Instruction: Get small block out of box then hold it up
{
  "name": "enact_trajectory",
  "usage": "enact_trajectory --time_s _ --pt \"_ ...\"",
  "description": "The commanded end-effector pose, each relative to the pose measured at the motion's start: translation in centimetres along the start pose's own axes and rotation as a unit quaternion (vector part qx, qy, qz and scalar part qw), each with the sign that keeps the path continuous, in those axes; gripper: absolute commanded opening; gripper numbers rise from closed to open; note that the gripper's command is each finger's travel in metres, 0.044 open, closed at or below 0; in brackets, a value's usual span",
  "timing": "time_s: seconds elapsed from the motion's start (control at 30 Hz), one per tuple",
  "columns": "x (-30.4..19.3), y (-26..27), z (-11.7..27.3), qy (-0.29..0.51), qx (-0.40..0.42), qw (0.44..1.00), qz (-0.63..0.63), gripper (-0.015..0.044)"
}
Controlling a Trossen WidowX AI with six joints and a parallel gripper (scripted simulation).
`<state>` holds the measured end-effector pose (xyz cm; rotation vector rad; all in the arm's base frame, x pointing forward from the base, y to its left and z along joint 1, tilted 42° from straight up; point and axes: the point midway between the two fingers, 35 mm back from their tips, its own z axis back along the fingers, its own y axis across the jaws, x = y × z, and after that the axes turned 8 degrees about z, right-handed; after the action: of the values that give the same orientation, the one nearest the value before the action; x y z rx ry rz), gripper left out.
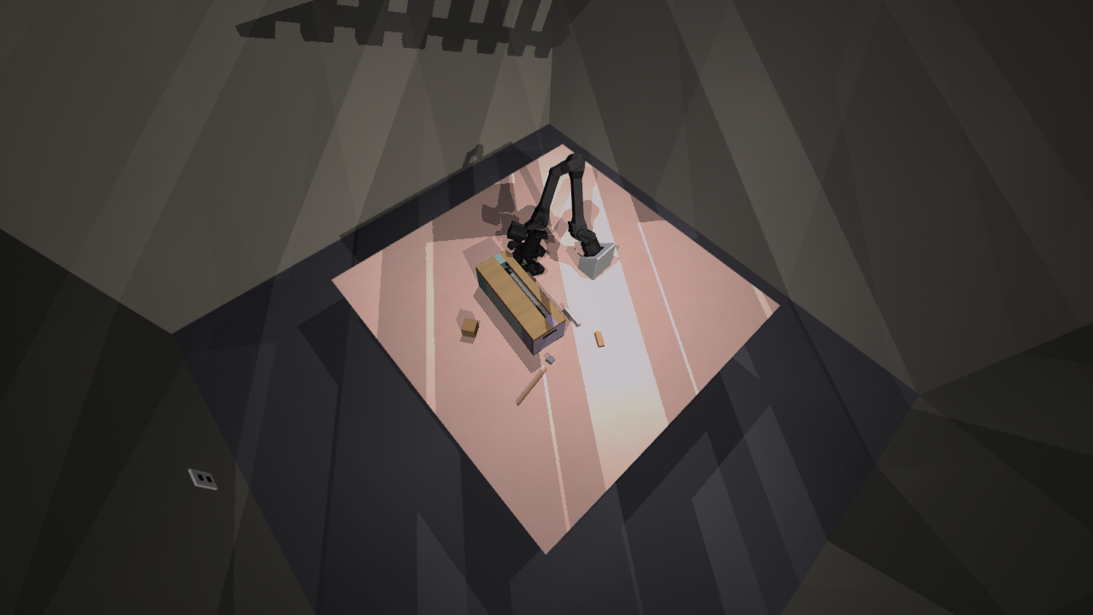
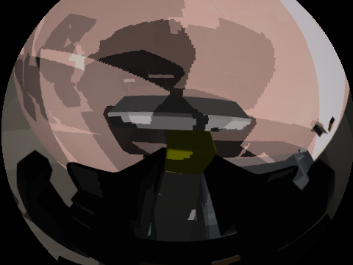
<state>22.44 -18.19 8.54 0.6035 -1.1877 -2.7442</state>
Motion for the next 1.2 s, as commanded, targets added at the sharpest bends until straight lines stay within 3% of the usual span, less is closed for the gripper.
enact_trajectory --time_s 0.0,0.07,0.17,0.8,1.17 --pt "0.1 -0.1 -0.1 -0.001 -0.001 1.0 0.002 0.0088" --pt "0.1 -0.1 -0.1 -0.001 -0.001 1.0 0.002 0.0075" --pt "-0.8 0.0 0.4 0.012 -0.002 1.0 0.011 0.0" --pt "-2.5 0.3 5.7 0.0 -0.001 1.0 0.003 0.0" --pt "-2.7 -0.4 6.2 -0.009 -0.007 0.977 0.213 0.0"
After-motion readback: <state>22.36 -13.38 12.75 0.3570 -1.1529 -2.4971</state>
